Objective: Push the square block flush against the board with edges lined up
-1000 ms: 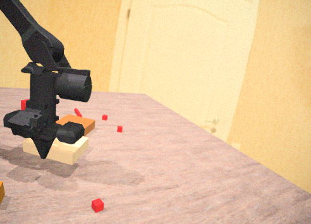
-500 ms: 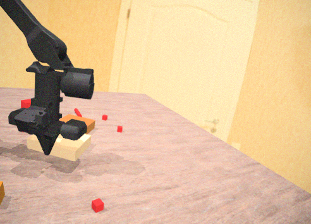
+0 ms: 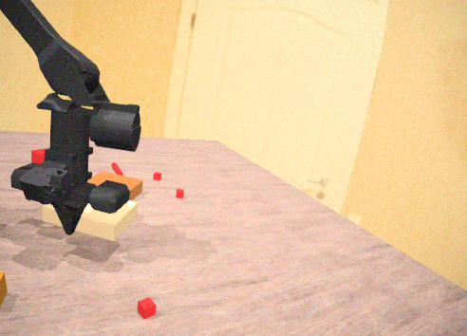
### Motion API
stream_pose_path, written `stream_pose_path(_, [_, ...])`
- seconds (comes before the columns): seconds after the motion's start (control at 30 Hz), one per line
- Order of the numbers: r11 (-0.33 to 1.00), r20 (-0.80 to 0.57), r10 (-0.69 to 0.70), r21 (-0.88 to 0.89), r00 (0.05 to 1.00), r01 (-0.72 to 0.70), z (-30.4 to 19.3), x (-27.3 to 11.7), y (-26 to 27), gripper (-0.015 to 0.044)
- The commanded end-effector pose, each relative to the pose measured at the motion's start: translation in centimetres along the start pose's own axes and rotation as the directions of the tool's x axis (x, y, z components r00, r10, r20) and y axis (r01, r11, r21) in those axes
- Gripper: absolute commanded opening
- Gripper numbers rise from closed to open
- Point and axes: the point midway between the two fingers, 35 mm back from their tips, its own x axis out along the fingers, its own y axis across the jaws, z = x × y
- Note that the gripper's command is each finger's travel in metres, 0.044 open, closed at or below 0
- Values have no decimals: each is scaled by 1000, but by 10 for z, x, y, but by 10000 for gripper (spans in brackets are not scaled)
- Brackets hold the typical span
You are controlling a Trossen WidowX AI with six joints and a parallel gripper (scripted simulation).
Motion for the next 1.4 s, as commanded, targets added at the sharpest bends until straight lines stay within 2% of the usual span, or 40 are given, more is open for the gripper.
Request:
stream_pose_path(0.0, [1000,-2,-3,-4,1000,3,5,1,-1,0])
stream_pose_path(0.67, [1000,0,-3,-4,1000,3,38,1,-1,0])
stream_pose_path(0.73, [1000,0,-1,0,1000,1,35,-9,1,0])
stream_pose_path(0.87, [1000,0,-3,-4,1000,3,35,-52,1,0])
stream_pose_path(1.03, [1000,0,-3,-10,1000,3,35,-54,1,0])
stream_pose_path(1.37, [945,0,-3,-326,1000,3,32,-54,-1,0])
